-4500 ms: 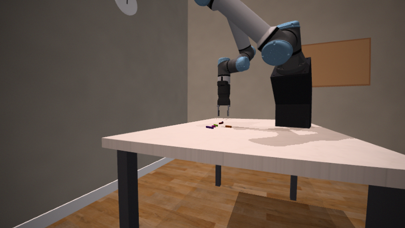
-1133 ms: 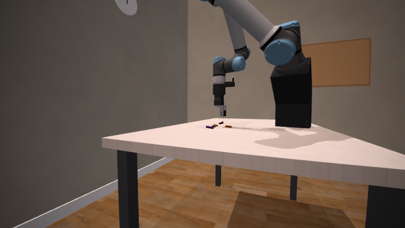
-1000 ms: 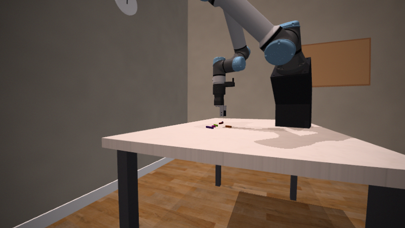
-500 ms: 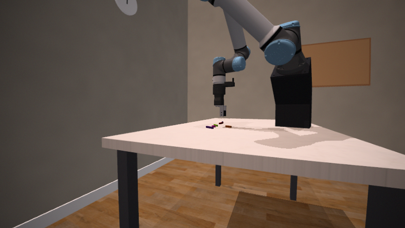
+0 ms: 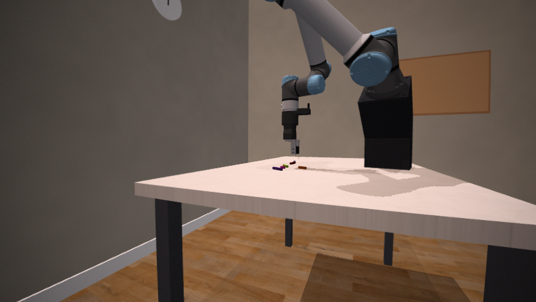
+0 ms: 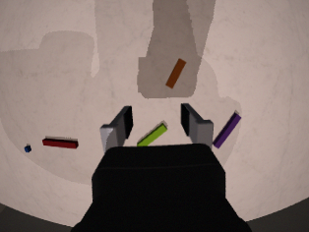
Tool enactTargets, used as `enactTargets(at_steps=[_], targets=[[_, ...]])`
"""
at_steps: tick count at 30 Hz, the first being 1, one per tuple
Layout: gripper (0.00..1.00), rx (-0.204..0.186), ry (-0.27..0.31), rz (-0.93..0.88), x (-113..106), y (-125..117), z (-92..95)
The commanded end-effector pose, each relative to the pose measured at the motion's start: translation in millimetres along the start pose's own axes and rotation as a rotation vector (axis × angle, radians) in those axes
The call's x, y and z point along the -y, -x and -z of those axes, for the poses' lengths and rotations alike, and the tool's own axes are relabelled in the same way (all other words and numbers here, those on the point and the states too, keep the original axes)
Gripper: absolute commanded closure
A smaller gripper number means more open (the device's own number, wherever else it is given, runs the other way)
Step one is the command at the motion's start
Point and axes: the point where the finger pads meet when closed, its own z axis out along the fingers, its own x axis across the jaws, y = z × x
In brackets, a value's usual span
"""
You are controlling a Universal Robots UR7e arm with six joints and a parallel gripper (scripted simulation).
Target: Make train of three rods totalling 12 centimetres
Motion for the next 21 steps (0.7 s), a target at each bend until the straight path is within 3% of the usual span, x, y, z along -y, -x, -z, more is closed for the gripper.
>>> enactTargets(at_steps=[1,21], targets=[[0.00,0.000,0.001,0.000,-0.4,0.1,0.3],[0.00,0.000,0.001,0.067,0.8,1.2,0.2]])
